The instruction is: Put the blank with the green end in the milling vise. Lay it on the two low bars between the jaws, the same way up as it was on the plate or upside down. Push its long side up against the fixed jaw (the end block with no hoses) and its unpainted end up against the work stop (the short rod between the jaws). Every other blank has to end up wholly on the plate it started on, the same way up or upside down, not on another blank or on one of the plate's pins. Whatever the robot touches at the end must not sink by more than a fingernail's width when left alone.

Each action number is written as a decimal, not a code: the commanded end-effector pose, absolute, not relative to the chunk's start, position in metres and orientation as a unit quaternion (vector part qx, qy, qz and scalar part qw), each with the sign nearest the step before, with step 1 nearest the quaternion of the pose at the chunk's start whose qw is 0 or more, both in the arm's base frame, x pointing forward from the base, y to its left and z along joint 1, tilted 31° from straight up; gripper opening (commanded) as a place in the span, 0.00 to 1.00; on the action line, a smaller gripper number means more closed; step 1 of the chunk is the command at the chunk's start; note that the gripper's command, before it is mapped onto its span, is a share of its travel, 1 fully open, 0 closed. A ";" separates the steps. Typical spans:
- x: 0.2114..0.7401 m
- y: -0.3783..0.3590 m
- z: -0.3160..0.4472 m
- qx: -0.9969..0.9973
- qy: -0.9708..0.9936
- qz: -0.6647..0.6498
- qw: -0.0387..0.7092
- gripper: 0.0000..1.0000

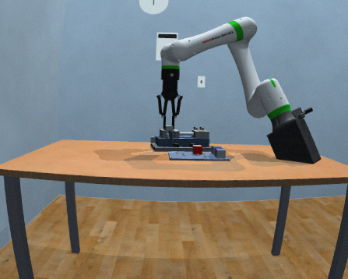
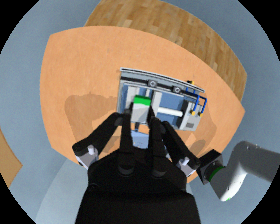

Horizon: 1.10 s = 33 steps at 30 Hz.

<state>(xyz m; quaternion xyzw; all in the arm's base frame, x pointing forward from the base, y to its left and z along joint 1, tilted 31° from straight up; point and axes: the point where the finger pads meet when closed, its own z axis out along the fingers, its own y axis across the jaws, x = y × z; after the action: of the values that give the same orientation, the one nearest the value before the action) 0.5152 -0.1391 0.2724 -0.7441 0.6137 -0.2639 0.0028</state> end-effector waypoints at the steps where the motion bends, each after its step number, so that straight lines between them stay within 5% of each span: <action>1: 0.516 -0.139 0.273 -0.744 0.614 -0.265 0.003 0.10; 28: 0.516 -0.140 0.272 -0.744 0.614 -0.265 0.003 0.10; 29: 0.516 -0.140 0.272 -0.744 0.614 -0.265 0.003 1.00; 33: 0.516 -0.140 0.272 -0.744 0.614 -0.265 0.003 1.00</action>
<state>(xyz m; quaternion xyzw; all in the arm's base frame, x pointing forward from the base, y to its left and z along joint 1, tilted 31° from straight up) 0.5156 -0.1396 0.2714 -0.7441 0.6137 -0.2640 0.0028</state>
